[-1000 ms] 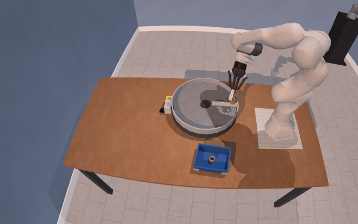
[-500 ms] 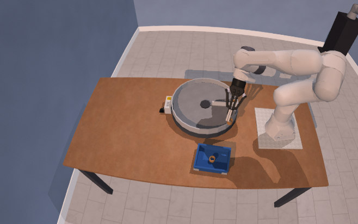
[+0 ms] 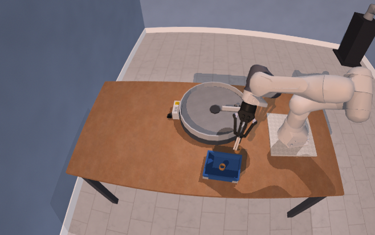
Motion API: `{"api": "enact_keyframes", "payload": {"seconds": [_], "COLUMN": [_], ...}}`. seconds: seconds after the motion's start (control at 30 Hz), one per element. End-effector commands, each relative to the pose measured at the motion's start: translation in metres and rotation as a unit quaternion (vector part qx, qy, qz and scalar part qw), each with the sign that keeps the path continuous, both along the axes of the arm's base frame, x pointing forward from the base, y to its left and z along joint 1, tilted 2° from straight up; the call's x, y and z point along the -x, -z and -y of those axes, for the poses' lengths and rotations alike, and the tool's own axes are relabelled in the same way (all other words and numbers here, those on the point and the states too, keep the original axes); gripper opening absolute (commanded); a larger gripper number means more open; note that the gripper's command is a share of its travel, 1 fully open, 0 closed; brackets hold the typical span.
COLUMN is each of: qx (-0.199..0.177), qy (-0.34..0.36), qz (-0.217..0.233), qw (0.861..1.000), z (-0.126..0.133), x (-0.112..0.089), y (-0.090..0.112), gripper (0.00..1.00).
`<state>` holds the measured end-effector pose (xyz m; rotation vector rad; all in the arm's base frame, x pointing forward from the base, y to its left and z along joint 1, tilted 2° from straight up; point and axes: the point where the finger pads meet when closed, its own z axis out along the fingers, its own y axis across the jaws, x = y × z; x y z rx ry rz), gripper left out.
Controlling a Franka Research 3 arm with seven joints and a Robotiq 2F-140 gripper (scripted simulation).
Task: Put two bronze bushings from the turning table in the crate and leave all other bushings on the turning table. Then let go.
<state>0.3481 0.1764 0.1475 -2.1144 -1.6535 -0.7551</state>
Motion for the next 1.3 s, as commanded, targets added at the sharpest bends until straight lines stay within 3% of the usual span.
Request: {"api": "enact_keyframes", "payload": {"seconds": [0.0,0.4,1.27], "qx": [-0.016,-0.016,-0.016], "qy": [0.057,0.057,0.057], "qz": [-0.022,-0.022,-0.022], "qw": [0.998,0.998,0.998], "z": [-0.023,-0.053,-0.055], "x": [-0.011,-0.015,-0.016], "y": [-0.003,-0.002,-0.002], "gripper": [0.00,0.00,0.00]}}
